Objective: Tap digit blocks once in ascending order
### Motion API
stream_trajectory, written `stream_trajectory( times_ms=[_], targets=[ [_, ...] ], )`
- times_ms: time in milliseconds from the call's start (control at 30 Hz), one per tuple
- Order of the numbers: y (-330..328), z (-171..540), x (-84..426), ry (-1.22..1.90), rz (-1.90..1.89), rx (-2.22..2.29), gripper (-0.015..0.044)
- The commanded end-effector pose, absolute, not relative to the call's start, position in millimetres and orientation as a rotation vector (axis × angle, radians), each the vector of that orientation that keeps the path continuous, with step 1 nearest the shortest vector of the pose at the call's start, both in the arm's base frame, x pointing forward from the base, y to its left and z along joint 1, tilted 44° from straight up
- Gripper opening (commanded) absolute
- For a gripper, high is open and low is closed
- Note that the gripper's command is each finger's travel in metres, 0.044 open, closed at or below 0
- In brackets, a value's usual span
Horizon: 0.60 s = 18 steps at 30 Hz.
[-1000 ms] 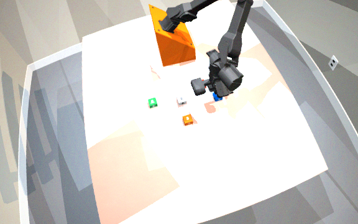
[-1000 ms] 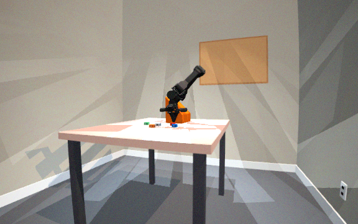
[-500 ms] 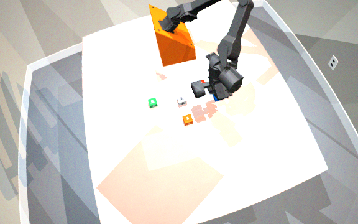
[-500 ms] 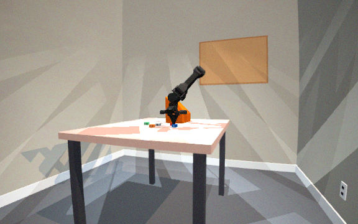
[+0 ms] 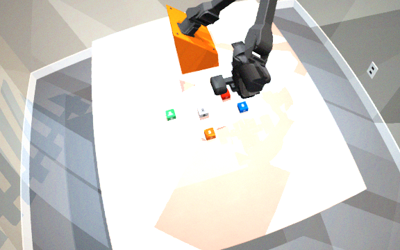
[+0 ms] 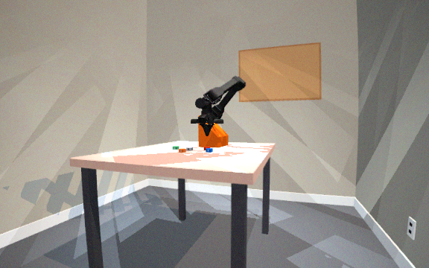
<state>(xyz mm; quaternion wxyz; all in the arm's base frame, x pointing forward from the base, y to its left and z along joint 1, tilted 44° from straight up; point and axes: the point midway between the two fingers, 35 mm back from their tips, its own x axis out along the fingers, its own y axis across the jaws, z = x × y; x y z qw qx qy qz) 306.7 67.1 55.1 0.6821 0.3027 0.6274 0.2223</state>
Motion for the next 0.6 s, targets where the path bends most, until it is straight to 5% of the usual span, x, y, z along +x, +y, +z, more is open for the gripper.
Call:
stream_trajectory(
  times_ms=[0,567],
  targets=[
    [48,82,304,1.381,0.509,0.677,0.0020],
    [-62,-14,350,1.379,0.504,0.671,0.0020]
  ],
)
